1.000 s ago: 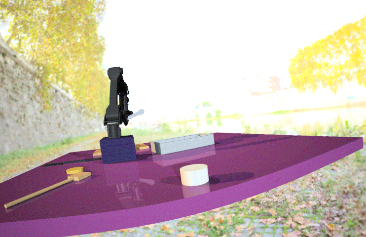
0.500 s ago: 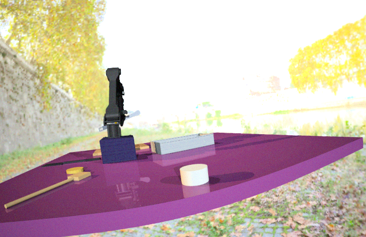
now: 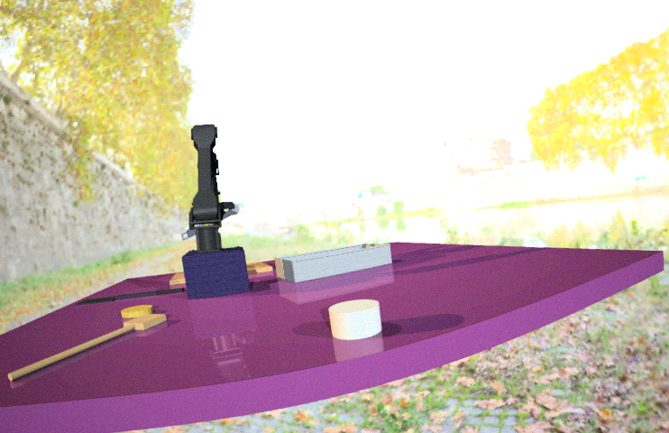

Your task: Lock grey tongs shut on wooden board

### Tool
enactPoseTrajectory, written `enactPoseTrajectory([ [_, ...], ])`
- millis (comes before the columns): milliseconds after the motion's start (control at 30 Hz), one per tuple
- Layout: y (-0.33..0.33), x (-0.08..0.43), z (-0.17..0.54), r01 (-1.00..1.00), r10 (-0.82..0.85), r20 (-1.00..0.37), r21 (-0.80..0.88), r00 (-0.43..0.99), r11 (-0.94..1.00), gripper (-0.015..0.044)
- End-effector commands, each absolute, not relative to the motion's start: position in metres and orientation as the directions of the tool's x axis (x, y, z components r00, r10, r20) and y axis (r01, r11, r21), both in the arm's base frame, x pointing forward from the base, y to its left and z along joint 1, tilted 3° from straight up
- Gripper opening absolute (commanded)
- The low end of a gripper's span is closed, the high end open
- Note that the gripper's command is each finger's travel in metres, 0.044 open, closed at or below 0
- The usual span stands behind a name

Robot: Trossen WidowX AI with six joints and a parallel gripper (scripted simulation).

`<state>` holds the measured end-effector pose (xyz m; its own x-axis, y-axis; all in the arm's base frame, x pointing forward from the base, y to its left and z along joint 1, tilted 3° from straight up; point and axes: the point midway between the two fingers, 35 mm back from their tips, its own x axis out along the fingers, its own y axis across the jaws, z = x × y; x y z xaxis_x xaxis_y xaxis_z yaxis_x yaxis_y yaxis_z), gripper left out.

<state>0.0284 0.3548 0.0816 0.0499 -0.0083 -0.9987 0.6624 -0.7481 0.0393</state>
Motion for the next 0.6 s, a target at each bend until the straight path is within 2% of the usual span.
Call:
enactPoseTrajectory([
  [0, 0.355, 0.026, 0.082, 0.692, -0.01, -0.999, 0.038, 0.045, -0.721, -0.015],
  [267, 0.356, 0.026, 0.08, 0.698, 0.005, -0.998, 0.042, 0.065, -0.715, -0.015],
  [567, 0.366, 0.025, 0.069, 0.727, 0.132, -0.967, 0.07, 0.218, -0.683, -0.015],
])
